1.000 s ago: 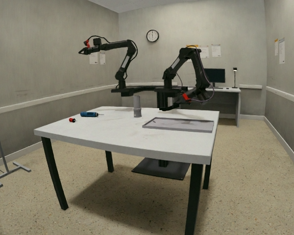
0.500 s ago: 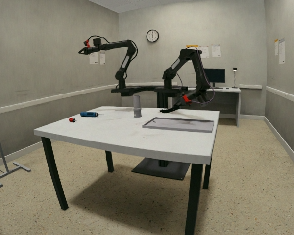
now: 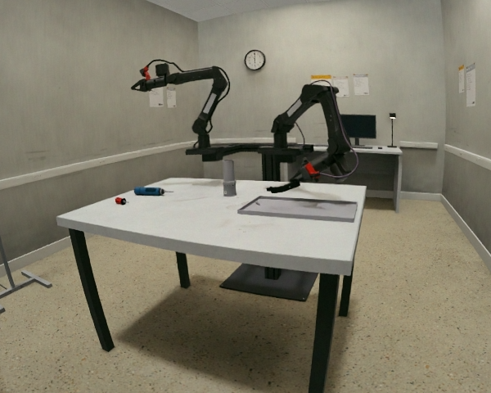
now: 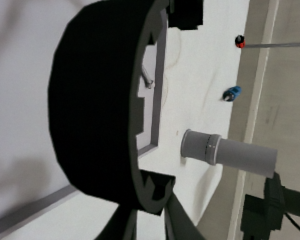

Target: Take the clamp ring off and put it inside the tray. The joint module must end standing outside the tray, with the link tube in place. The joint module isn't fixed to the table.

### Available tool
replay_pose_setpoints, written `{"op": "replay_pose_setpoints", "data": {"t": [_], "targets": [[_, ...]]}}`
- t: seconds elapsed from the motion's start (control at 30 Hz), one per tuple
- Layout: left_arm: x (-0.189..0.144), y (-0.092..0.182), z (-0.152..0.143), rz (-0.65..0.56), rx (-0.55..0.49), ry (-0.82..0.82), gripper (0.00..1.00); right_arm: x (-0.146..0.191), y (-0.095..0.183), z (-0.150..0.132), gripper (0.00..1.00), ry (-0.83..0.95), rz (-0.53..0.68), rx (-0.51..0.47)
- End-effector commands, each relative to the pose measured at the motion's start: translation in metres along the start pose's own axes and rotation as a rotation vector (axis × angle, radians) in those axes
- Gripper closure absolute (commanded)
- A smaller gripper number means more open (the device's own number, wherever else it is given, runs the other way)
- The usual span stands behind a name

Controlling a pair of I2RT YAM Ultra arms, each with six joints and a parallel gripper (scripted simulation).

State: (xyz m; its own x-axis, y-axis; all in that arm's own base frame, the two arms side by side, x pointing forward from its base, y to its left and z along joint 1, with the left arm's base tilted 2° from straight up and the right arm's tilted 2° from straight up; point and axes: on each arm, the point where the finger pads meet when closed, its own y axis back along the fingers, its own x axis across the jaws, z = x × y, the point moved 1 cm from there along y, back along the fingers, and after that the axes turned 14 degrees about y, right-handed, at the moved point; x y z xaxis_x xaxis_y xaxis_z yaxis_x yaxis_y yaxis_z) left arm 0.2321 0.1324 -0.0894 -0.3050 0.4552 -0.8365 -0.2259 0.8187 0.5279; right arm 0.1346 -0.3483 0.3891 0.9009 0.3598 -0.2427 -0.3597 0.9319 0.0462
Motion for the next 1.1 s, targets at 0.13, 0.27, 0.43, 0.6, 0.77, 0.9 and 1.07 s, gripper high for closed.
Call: {"op": "replay_pose_setpoints", "data": {"t": [0.13, 0.27, 0.43, 0.6, 0.77, 0.9, 1.07], "targets": [[0.006, 0.005, 0.014, -0.001, -0.044, -0.025, 0.94, -0.005, 0.007, 0.038, 0.8, -0.007, -0.018, -0.098], [0.009, 0.004, 0.015, 0.001, -0.047, -0.027, 0.94, -0.005, 0.007, 0.038, 0.8, -0.007, -0.018, -0.098], [0.011, 0.004, 0.017, 0.005, -0.05, -0.032, 0.94, -0.005, 0.007, 0.038, 0.8, -0.007, -0.018, -0.098], [0.012, 0.002, 0.015, -0.002, -0.045, -0.023, 0.94, -0.005, 0.007, 0.038, 0.8, -0.007, -0.018, -0.098], [0.019, -0.004, 0.017, 0.0, -0.042, -0.027, 0.94, -0.005, 0.007, 0.038, 0.8, -0.007, -0.018, -0.098], [0.021, -0.004, 0.019, 0.003, -0.046, -0.032, 0.94, -0.005, 0.007, 0.038, 0.8, -0.007, -0.018, -0.098], [0.017, 0.0, 0.019, 0.004, -0.047, -0.032, 0.94, -0.005, 0.007, 0.038, 0.8, -0.007, -0.018, -0.098]]}}
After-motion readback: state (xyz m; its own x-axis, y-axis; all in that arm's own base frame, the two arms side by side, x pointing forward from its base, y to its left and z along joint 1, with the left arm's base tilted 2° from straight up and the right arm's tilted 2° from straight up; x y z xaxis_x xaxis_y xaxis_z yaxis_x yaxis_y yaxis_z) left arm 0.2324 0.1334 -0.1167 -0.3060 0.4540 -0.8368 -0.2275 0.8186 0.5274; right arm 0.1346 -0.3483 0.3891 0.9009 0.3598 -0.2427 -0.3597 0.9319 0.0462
